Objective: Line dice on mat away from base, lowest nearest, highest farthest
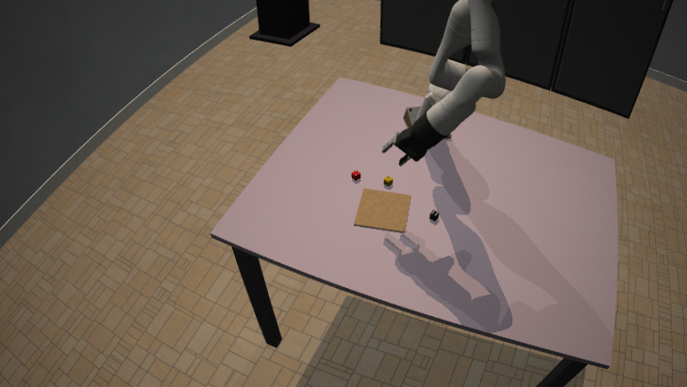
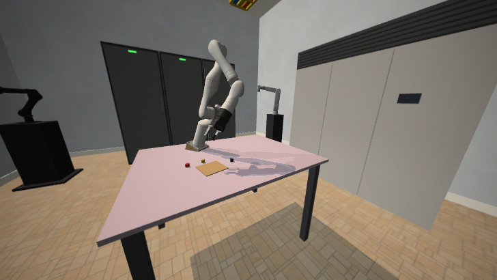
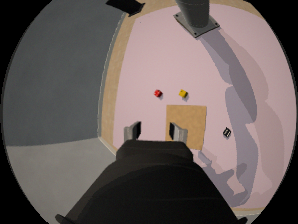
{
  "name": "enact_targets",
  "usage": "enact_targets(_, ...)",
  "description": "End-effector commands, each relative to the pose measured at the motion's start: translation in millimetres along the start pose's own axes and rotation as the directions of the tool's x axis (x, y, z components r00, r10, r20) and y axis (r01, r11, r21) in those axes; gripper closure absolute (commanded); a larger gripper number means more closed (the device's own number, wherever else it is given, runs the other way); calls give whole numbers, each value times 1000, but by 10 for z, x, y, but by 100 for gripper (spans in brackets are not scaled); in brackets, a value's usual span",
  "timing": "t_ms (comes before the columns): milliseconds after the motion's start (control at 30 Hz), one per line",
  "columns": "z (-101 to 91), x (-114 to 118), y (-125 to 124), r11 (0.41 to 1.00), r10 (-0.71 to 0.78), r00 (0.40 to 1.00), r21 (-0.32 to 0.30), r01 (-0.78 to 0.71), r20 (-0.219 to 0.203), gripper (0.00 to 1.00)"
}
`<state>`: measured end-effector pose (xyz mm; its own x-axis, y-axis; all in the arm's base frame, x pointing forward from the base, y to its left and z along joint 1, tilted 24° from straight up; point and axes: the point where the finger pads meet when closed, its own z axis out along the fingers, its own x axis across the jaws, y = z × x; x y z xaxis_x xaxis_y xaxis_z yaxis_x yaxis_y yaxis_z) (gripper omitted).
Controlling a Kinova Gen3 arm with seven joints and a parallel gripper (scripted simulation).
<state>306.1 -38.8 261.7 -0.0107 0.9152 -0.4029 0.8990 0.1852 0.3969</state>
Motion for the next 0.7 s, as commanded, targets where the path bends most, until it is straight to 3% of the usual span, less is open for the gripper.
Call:
enact_targets(0, -2, -3, 3, 1000, 1, 1000, -1, -1, 0, 0)
enact_targets(667, 2, -5, -4, 1000, 4, 1000, 2, -4, 0, 0)
